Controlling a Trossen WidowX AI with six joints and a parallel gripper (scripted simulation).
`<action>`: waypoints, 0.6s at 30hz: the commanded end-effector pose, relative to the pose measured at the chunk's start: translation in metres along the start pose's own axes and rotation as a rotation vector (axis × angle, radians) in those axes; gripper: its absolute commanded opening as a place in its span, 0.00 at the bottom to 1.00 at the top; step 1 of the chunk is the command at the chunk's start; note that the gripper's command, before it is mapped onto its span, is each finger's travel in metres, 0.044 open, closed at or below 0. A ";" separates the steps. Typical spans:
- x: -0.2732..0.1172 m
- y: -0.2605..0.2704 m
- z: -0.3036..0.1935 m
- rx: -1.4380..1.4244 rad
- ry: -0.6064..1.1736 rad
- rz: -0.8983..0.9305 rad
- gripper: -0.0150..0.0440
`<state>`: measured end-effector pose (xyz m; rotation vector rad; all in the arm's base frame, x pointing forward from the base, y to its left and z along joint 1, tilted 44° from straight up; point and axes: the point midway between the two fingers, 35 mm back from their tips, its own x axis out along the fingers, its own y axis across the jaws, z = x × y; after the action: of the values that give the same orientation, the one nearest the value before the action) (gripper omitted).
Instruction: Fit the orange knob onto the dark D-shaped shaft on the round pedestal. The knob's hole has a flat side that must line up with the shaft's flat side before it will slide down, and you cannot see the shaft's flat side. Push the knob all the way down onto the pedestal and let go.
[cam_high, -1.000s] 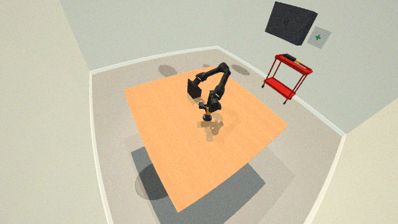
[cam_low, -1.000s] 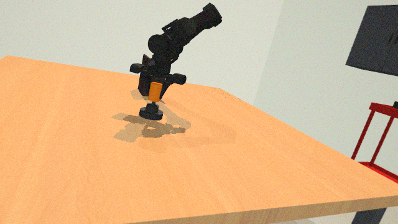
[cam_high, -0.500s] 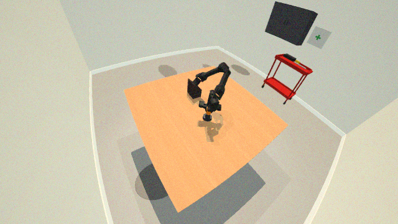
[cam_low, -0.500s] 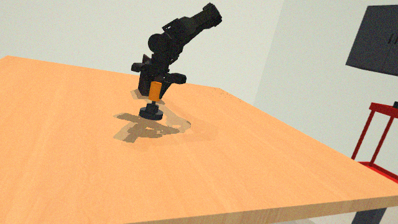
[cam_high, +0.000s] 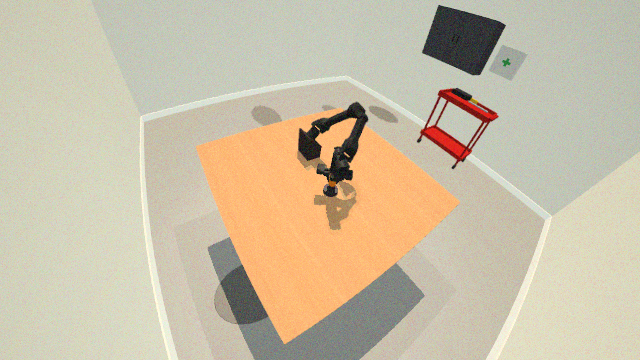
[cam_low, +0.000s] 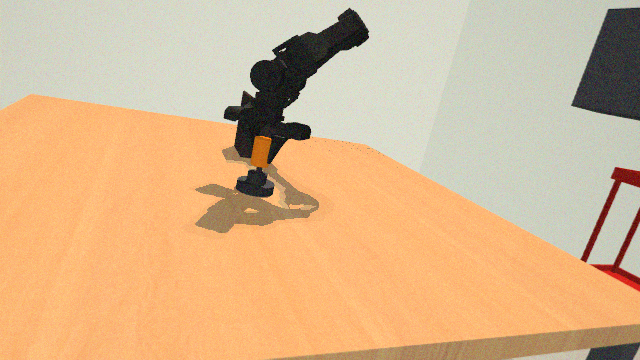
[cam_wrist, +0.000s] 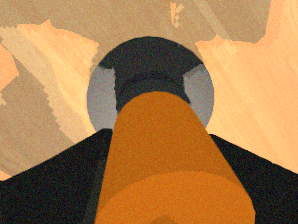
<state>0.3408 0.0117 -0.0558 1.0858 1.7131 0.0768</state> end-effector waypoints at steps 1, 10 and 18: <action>0.001 0.001 0.000 0.004 0.000 0.003 0.25; -0.004 0.001 0.001 0.004 0.000 0.003 0.25; -0.002 0.001 0.000 0.206 0.000 0.003 0.25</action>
<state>0.3422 0.0098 -0.0533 1.1793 1.7357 -0.0315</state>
